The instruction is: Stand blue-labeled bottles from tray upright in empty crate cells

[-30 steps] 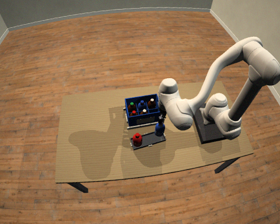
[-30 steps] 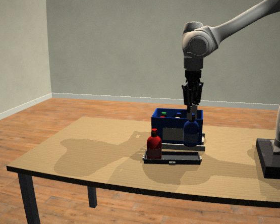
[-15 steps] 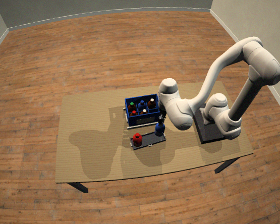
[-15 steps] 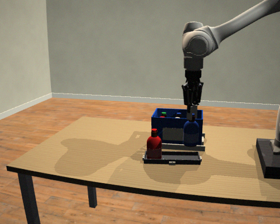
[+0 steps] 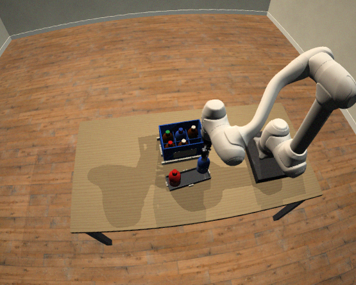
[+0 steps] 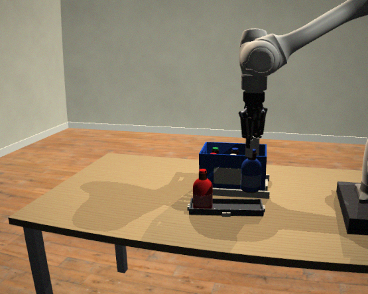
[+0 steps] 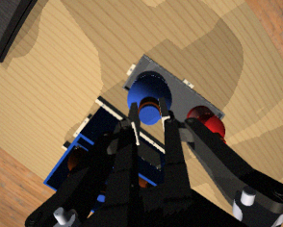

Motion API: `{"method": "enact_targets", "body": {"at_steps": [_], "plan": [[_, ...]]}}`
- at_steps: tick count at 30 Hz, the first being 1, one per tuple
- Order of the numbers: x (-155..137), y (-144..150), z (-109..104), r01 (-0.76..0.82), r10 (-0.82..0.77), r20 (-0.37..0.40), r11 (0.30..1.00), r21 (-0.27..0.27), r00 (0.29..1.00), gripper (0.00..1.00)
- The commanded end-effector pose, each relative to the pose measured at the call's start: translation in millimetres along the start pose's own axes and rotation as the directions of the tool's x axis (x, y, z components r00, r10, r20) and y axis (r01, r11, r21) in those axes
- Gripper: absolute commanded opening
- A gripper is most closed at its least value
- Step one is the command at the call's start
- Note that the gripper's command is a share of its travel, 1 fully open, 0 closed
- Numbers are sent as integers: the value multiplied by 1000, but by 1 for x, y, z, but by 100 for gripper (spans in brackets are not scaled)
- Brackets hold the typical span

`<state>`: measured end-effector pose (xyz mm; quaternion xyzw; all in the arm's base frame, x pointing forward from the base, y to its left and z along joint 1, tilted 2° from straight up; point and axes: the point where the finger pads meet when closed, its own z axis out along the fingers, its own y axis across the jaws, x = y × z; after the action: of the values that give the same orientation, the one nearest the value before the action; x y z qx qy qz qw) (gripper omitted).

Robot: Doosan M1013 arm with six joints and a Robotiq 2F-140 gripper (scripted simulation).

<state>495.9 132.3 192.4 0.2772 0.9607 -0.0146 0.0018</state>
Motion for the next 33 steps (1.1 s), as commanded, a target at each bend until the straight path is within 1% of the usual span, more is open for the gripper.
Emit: {"method": "enact_targets", "body": {"at_steps": [1,16,33], "plan": [[0,0,0,0,0,0,1000,0,1000,0],[0,0,-6,0,0,0,1000,0,1000,0],[0,0,-22,0,0,0,1000,0,1000,0]]}}
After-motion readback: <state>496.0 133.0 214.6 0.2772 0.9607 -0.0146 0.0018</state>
